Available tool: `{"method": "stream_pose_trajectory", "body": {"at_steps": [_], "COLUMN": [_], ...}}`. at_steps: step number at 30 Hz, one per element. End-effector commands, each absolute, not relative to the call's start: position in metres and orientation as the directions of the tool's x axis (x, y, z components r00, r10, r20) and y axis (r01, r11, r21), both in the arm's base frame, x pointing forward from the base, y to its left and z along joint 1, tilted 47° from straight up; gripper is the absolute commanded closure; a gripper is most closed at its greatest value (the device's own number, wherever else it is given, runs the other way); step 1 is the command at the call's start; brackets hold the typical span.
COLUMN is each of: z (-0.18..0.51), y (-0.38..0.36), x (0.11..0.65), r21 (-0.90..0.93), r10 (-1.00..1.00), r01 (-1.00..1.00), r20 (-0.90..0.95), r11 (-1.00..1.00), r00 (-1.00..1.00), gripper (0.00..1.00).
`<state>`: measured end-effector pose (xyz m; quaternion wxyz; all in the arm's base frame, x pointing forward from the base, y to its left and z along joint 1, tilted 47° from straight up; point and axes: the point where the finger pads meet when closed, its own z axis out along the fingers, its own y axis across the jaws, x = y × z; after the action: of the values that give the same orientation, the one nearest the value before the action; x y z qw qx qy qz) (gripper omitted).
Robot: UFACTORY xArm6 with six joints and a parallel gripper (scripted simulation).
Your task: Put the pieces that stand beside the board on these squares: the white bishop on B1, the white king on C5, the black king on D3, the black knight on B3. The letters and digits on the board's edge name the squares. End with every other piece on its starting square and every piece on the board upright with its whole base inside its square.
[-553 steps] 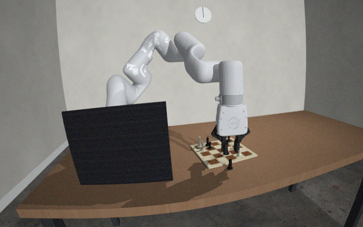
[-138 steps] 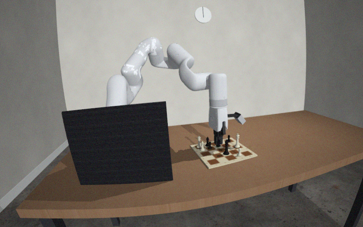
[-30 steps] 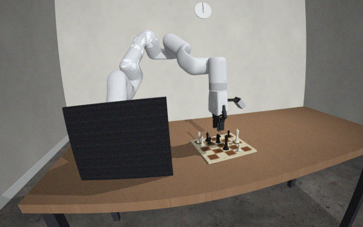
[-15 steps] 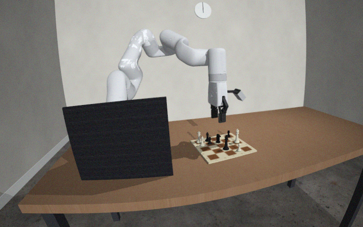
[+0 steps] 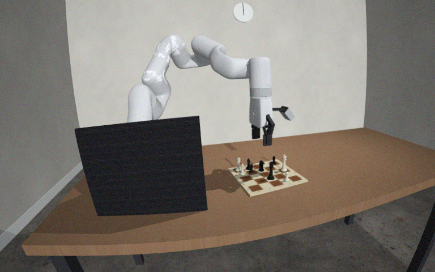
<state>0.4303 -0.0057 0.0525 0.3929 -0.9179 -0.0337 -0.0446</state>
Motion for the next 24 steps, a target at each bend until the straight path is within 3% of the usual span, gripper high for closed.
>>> {"method": "stream_pose_trajectory", "body": {"at_steps": [1,24], "z": [0.053,0.097], "y": [-0.007,-0.052], "x": [0.431,0.428], "r21": [-0.717,-0.717], "r10": [0.025,0.025], "r01": [0.098,0.098], "r20": [0.111,0.111], "r11": [-0.690,-0.690], "r00": [0.993,0.993], "gripper": [0.00,0.00]}}
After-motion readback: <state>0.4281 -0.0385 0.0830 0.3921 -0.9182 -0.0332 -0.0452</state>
